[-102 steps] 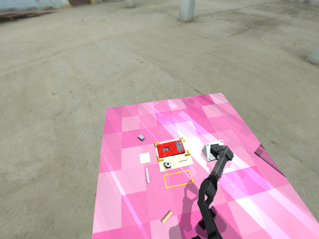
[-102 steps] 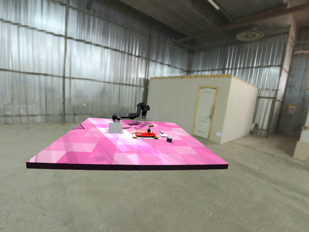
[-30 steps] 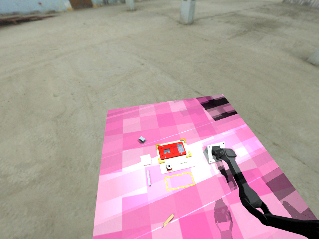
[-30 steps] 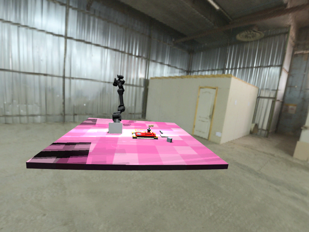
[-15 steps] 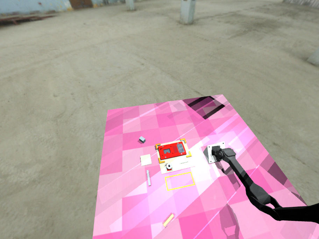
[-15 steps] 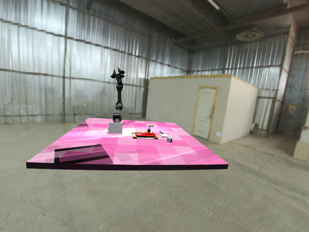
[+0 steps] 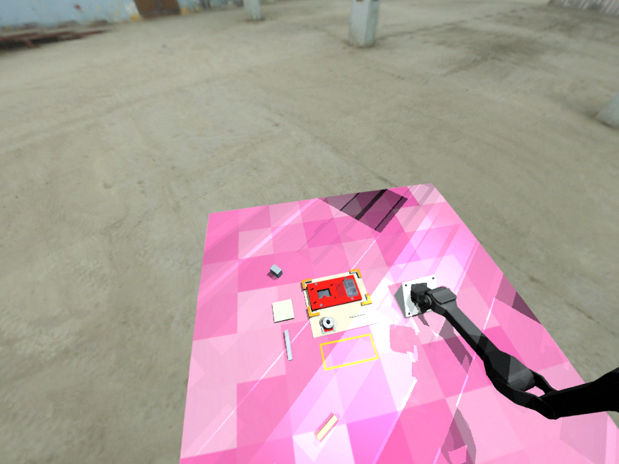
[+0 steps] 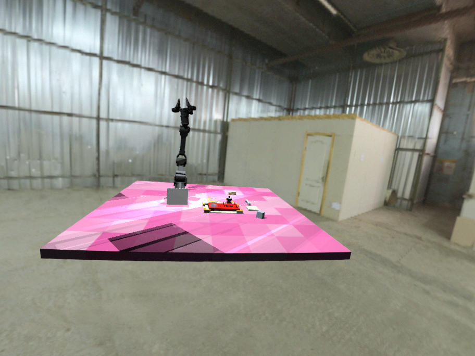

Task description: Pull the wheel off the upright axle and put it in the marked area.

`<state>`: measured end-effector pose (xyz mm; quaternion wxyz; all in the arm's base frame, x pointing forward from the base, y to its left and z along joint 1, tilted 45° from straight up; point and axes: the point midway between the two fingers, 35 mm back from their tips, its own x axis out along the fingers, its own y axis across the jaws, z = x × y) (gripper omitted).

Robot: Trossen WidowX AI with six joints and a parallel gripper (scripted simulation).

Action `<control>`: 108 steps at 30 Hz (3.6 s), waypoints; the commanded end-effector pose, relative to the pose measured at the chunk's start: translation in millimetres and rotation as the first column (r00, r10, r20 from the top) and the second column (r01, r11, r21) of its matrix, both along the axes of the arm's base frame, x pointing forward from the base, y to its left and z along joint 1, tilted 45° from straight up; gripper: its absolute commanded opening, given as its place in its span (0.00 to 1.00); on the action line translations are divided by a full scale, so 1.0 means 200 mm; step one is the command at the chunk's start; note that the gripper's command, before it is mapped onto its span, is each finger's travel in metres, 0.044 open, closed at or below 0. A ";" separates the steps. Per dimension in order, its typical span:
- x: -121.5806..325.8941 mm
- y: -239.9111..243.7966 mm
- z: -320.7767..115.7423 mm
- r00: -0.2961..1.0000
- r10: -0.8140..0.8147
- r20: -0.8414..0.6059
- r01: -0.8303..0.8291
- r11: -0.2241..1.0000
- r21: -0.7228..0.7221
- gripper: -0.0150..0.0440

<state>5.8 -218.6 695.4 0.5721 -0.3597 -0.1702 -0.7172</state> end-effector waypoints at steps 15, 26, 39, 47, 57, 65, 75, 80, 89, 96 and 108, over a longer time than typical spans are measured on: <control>0.44 -0.37 -0.28 0.945 0.328 -0.012 -0.316 0.919 0.236 0.76; 0.76 -0.52 -0.51 0.864 0.503 0.017 -0.468 0.791 0.394 0.76; 1.12 -0.60 -0.82 0.748 0.653 0.114 -0.588 0.574 0.570 0.76; 1.30 -0.63 -1.04 0.711 0.685 0.158 -0.600 0.475 0.644 0.76; 1.59 -0.57 -1.43 0.622 0.726 0.293 -0.592 0.191 0.783 0.76; 1.81 -0.43 -1.77 0.564 0.690 0.454 -0.547 -0.100 0.831 0.76; 1.99 -0.17 -2.20 0.575 0.524 0.629 -0.427 -0.464 0.776 0.76; 2.04 -0.01 -2.40 0.623 0.401 0.671 -0.352 -0.622 0.699 0.76; 2.05 0.33 -2.72 0.768 0.155 0.621 -0.229 -0.839 0.494 0.76; 2.00 0.62 -2.93 0.899 -0.022 0.437 -0.169 -0.938 0.302 0.76; 1.80 1.09 -3.15 0.967 -0.213 -0.142 -0.209 -0.977 0.047 0.76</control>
